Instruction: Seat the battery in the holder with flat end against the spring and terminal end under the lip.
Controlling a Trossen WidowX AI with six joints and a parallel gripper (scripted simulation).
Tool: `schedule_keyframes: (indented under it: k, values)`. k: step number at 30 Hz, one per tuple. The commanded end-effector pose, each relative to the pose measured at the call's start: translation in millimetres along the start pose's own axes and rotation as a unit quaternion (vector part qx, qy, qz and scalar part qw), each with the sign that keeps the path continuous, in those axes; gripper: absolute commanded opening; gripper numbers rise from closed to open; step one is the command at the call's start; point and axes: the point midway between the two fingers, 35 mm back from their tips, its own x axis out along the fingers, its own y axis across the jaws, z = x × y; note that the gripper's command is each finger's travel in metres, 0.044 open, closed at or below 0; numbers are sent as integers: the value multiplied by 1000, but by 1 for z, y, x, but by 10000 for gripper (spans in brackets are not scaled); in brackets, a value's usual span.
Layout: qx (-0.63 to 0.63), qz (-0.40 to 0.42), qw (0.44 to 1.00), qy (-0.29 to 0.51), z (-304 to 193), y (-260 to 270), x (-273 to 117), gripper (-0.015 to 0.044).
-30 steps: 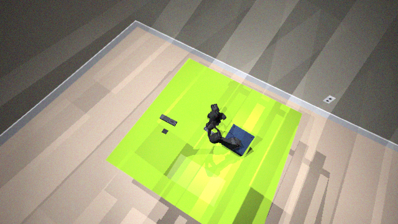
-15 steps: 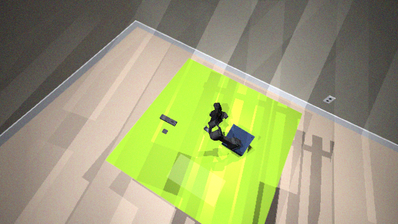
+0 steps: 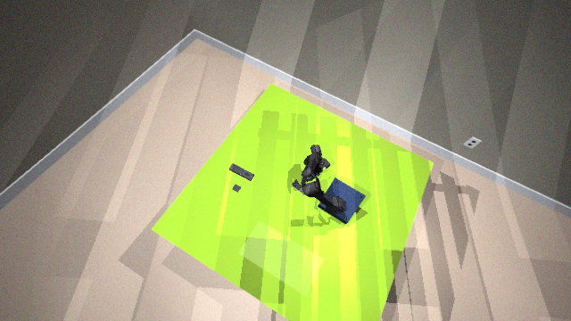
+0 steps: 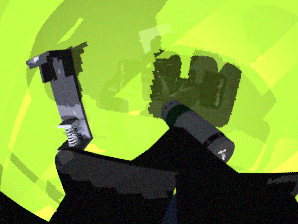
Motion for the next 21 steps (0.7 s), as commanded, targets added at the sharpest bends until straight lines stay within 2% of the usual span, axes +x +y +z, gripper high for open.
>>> schedule_keyframes:
  k: [1, 15, 21]
  values:
    - [-2, -3, 1000, 1, 1, -9, 0, 0]
    - [1, 0, 1000, 1, -1, -19, -1, 0]
    - [-1, -4, 1000, 0, 2, -21, -54, 0]
